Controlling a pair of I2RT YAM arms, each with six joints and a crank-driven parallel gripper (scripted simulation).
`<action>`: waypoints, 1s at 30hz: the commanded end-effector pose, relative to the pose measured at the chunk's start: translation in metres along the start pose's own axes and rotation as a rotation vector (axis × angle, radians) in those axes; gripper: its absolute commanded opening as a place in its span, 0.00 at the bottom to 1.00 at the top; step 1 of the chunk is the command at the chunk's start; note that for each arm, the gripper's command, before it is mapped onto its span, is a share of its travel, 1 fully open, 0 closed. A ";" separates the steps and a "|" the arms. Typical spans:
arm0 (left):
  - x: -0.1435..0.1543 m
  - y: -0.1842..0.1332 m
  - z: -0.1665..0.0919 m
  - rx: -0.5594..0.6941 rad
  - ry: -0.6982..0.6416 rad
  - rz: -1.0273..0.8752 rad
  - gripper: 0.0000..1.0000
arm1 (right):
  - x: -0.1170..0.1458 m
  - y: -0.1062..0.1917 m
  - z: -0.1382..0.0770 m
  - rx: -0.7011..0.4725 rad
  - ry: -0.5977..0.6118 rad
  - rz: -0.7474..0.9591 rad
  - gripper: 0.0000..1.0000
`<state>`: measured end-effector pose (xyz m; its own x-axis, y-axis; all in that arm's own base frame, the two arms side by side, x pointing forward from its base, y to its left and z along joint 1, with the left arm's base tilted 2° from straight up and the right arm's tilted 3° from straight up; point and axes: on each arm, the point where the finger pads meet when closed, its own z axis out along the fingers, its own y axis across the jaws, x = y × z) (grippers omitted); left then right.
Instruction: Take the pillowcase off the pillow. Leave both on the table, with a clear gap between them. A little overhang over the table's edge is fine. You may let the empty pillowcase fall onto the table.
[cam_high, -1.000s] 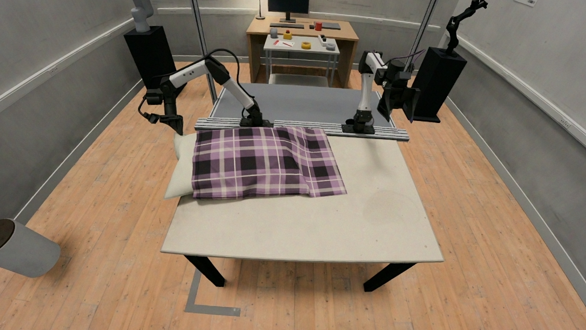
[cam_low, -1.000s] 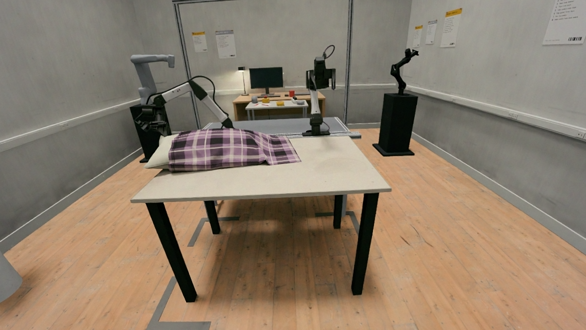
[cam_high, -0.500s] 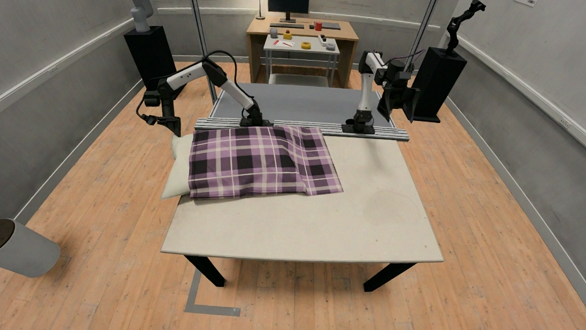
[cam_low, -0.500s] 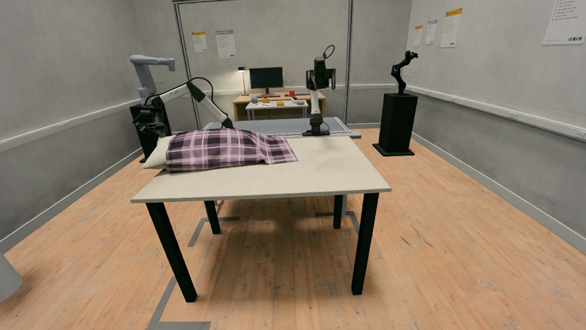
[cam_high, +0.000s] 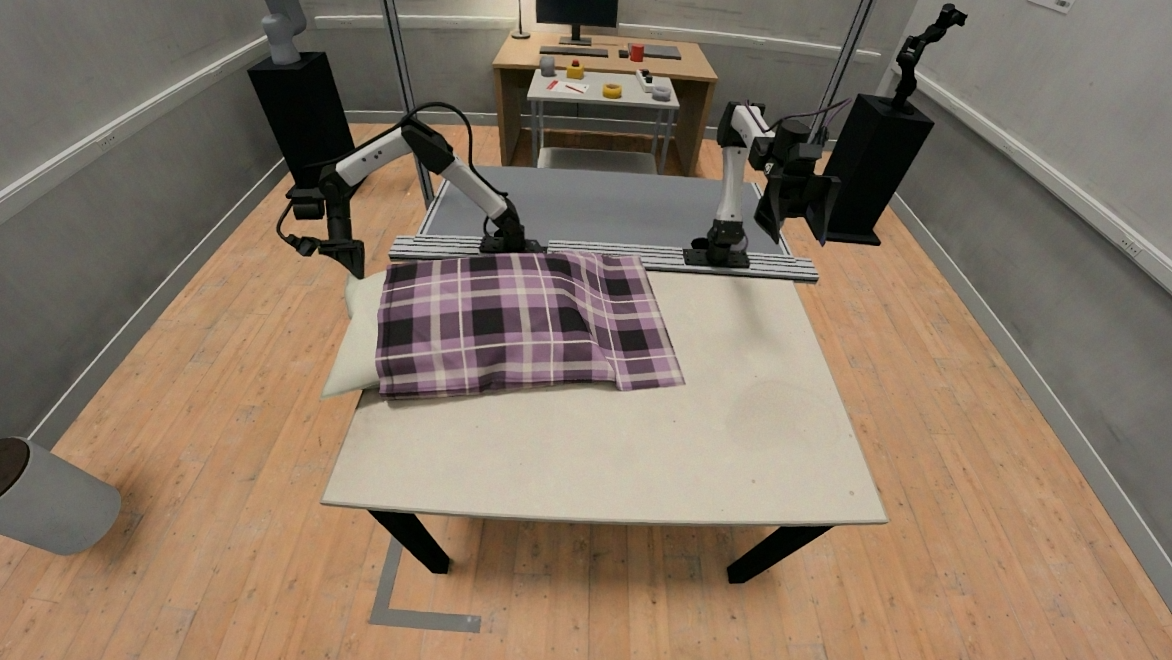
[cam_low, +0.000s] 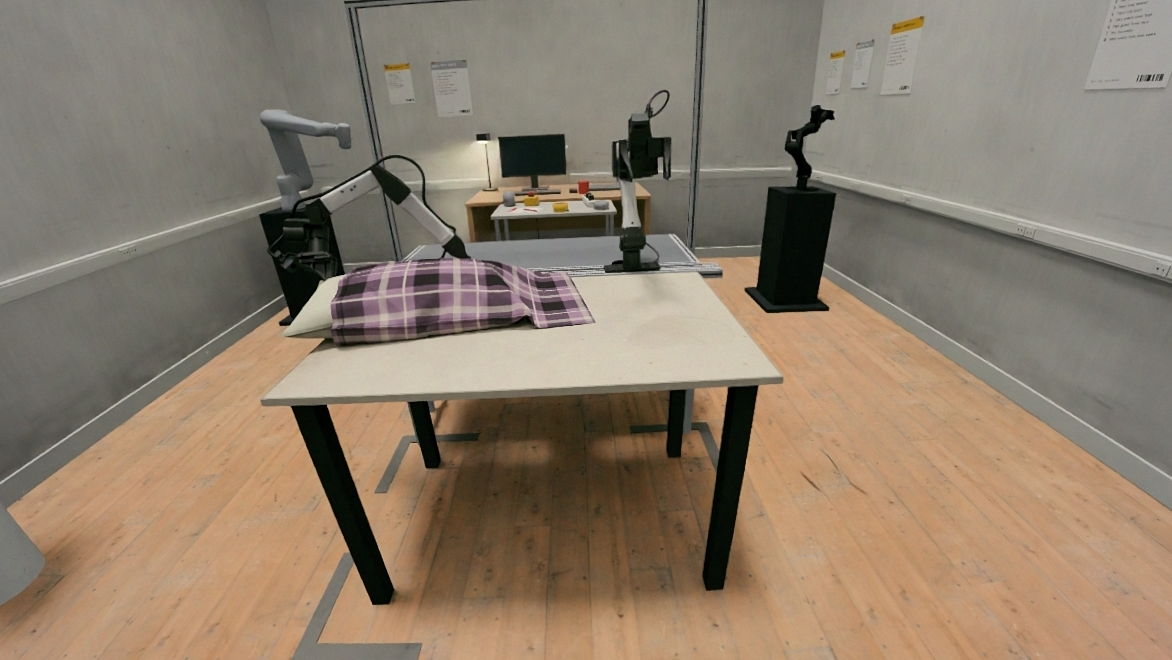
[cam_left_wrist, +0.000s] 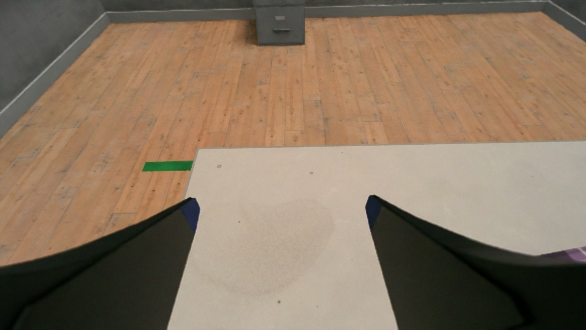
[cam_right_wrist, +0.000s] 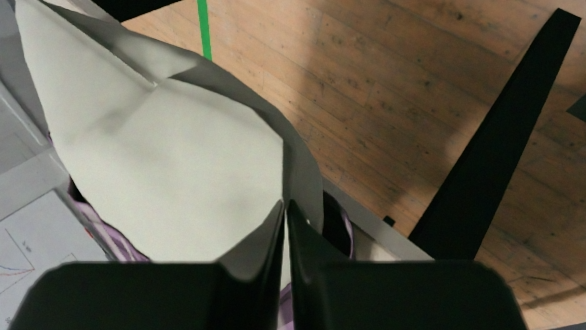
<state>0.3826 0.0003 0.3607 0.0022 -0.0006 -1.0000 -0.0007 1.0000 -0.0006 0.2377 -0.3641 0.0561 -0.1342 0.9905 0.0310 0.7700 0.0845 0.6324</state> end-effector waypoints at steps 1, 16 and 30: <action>-0.024 0.001 -0.001 -0.007 -0.060 0.001 1.00 | 0.002 -0.010 0.020 -0.003 0.029 0.001 0.01; -0.024 0.001 -0.001 -0.007 -0.060 0.001 0.63 | 0.002 -0.012 0.026 0.002 0.027 -0.011 0.01; -0.024 0.001 -0.001 -0.007 -0.060 0.001 0.63 | 0.008 -0.014 0.028 0.011 0.048 0.003 0.01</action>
<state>0.3826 0.0003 0.3607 0.0022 -0.0006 -1.0000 -0.0007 1.0000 -0.0006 0.2399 -0.3640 0.0445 -0.1392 0.9899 0.0258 0.7684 0.0916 0.6333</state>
